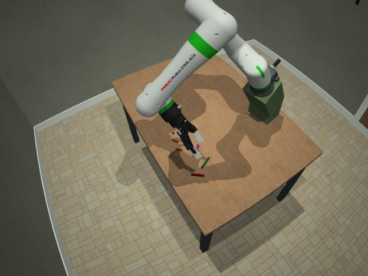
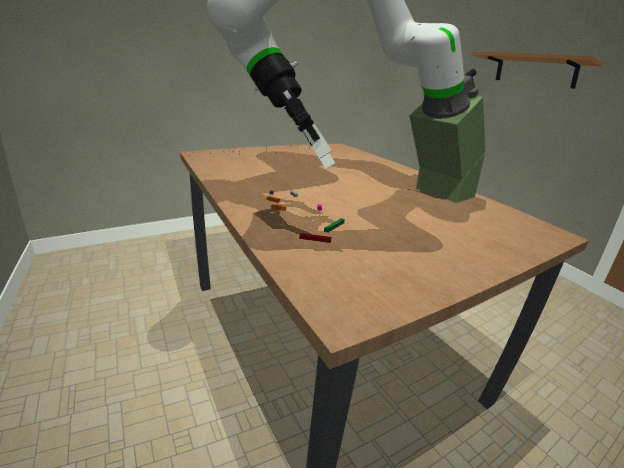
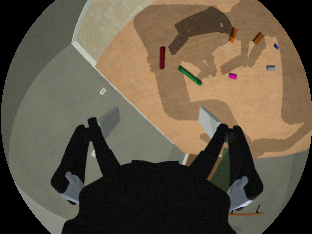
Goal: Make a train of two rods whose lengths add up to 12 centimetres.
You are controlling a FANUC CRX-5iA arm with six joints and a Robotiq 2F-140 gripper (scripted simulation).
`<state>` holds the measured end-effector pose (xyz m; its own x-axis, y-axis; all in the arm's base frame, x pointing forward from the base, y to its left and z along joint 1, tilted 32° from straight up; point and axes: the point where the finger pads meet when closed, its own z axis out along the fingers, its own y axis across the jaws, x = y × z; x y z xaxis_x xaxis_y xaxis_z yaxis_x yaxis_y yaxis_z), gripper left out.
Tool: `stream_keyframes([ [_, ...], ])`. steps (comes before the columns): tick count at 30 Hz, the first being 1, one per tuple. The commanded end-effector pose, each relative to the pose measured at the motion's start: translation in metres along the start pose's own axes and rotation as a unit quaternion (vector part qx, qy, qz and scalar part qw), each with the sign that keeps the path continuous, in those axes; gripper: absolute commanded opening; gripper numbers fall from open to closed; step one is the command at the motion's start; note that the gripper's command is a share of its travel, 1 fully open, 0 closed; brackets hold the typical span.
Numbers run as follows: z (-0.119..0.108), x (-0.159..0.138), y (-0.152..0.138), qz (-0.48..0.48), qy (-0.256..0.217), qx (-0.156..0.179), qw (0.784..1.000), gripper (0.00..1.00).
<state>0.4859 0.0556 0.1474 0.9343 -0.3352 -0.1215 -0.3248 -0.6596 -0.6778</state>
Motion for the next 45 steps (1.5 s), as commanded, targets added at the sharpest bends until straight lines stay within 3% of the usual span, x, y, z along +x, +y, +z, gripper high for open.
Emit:
stream_keyframes([
  [1,-0.004,-0.006,0.002,-0.022,-0.020,-0.045,0.999,1.00],
  [2,-0.011,-0.008,0.003,-0.043,-0.030,-0.082,0.995,1.00],
  [16,-0.067,0.001,-0.013,-0.131,-0.041,-0.255,0.957,1.00],
  [18,-0.067,0.001,-0.013,-0.131,-0.041,-0.255,0.957,1.00],
  [19,-0.084,0.006,-0.022,-0.147,-0.034,-0.292,0.944,1.00],
  [26,-0.123,0.020,-0.050,-0.165,0.004,-0.368,0.915,1.00],
  [32,-0.107,0.034,-0.035,-0.077,0.059,-0.352,0.931,1.00],
  [36,-0.106,0.036,-0.034,-0.068,0.065,-0.350,0.932,1.00],
  [37,-0.098,0.044,-0.026,-0.019,0.094,-0.337,0.936,1.00],
  [45,-0.085,0.057,-0.011,0.071,0.144,-0.309,0.937,1.00],
])
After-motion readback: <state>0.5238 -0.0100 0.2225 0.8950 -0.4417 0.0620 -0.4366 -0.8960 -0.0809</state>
